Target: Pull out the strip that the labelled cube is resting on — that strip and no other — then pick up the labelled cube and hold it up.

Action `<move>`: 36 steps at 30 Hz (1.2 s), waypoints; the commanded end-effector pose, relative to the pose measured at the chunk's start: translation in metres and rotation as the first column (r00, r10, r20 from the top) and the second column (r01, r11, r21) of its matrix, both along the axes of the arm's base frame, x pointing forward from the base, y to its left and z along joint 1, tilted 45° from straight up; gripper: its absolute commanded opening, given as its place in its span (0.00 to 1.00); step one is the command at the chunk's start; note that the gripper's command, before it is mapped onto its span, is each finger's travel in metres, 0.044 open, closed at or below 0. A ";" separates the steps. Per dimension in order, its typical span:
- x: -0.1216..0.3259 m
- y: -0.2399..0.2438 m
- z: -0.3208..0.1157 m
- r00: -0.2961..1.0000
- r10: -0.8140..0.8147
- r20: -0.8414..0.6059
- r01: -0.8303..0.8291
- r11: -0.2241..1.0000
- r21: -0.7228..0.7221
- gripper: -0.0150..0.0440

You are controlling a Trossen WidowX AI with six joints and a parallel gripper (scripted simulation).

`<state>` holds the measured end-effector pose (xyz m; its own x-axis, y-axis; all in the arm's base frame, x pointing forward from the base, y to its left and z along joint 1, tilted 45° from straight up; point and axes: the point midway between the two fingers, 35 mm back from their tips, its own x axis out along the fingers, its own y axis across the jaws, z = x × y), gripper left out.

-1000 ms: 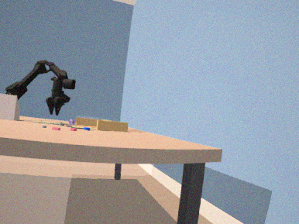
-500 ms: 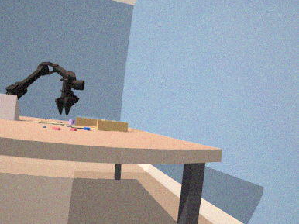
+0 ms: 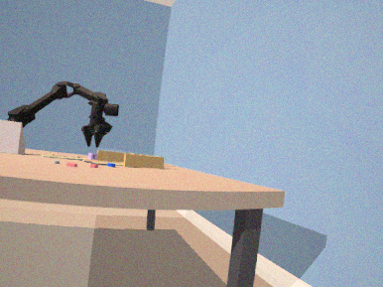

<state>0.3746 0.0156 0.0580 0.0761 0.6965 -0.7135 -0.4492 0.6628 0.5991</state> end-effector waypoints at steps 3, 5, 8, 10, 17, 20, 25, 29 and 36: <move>0.004 0.004 -0.002 1.000 -0.004 -0.006 0.004 1.000 0.003 0.78; 0.005 0.006 -0.004 1.000 -0.004 -0.006 0.004 1.000 0.003 0.69; 0.005 0.009 -0.008 1.000 -0.004 -0.006 0.004 1.000 0.003 0.68; 0.006 0.012 -0.010 1.000 -0.004 -0.006 0.004 1.000 0.003 0.68; 0.007 0.020 -0.018 1.000 -0.004 -0.006 0.004 1.000 0.003 0.68; 0.007 0.023 -0.022 1.000 -0.004 -0.006 0.004 1.000 0.004 0.68; 0.008 0.029 -0.027 1.000 -0.004 -0.005 0.004 1.000 0.004 0.68; 0.008 0.034 -0.032 1.000 -0.004 -0.005 0.004 1.000 0.005 0.68; 0.009 0.037 -0.035 1.000 0.000 -0.002 0.000 1.000 0.002 0.63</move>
